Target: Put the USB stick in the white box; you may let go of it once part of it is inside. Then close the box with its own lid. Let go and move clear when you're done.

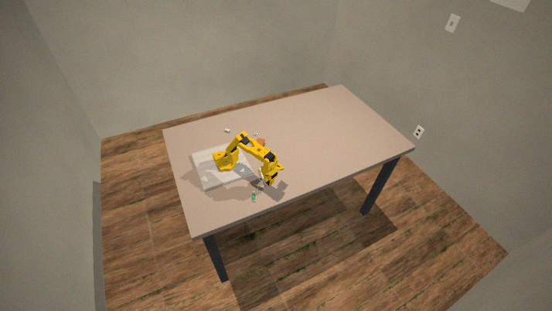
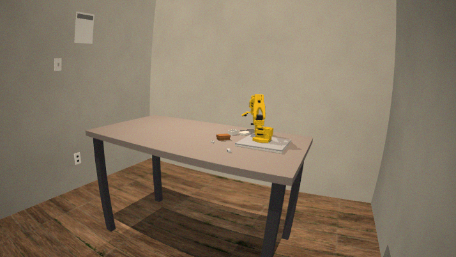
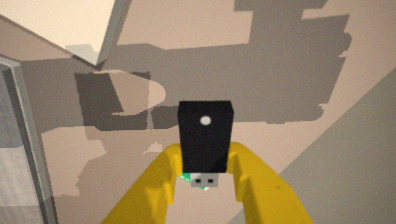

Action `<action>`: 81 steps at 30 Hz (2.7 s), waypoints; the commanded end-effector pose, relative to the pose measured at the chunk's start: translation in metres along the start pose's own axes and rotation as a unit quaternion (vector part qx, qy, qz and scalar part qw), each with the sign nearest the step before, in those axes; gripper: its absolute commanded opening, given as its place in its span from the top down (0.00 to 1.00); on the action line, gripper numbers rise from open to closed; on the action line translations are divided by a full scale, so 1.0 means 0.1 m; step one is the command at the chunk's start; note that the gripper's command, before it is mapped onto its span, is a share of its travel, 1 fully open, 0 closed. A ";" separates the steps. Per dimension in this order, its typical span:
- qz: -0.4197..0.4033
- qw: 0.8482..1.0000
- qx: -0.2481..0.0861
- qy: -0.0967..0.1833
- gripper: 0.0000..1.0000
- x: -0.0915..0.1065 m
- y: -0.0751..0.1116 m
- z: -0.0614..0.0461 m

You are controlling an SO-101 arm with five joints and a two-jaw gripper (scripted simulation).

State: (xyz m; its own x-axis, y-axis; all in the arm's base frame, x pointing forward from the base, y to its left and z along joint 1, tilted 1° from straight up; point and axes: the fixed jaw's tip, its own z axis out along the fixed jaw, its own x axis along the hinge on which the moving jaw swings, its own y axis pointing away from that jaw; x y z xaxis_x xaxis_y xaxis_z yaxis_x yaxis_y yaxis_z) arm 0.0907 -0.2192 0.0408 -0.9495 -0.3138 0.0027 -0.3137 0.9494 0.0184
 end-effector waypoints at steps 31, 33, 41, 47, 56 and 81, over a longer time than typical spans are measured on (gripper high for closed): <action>0.005 1.000 0.028 -0.003 0.92 0.00 -0.06 -0.16; 0.005 0.999 0.032 -0.003 0.92 0.00 -0.08 -0.19; 0.005 0.999 0.037 -0.003 0.92 0.00 -0.09 -0.21; 0.005 0.999 0.037 -0.003 0.92 0.00 -0.09 -0.21; 0.005 0.999 0.037 -0.003 0.92 0.00 -0.09 -0.21; 0.005 1.000 0.022 -0.002 0.92 0.01 -0.07 -0.16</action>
State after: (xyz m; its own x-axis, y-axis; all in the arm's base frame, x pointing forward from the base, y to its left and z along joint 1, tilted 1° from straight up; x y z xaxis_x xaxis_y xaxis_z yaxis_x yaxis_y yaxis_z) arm 0.0941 -0.2271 0.0590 -0.9495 -0.3138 -0.0018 -0.3134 0.9486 -0.0442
